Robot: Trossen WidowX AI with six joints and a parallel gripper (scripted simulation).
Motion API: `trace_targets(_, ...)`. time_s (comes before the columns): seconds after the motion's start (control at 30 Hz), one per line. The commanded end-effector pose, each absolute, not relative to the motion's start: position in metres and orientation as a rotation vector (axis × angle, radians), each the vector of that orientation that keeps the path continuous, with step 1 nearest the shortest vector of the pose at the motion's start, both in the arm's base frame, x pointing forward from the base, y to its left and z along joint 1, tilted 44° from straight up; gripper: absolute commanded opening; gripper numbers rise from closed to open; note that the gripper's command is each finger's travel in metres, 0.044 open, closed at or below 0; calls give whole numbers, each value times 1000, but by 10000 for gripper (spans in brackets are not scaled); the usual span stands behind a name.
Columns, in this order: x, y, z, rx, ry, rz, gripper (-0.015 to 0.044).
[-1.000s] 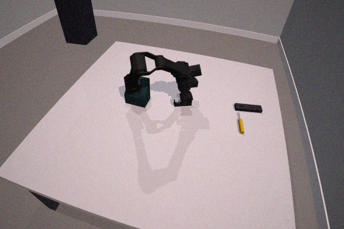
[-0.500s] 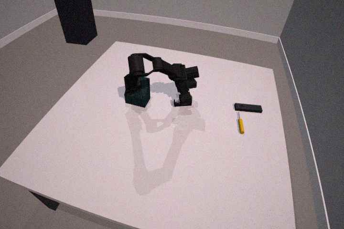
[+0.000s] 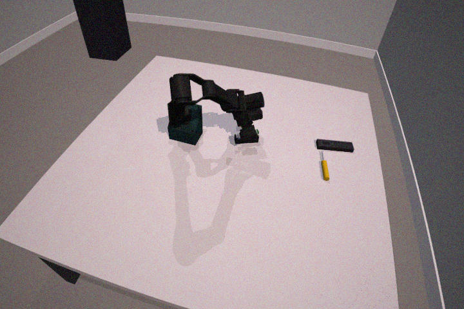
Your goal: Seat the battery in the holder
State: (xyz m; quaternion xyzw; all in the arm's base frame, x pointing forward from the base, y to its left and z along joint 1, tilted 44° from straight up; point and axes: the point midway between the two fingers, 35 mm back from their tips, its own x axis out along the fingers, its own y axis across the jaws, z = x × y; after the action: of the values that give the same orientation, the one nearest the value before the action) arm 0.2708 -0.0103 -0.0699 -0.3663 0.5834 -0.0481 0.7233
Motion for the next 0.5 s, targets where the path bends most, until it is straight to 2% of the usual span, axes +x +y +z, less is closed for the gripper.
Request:
trace_targets(0.0, 268, -12, -70, -810, 1271, -91, 64)
trace_targets(0.47, 264, -17, -69, -813, 1196, -54, 64)
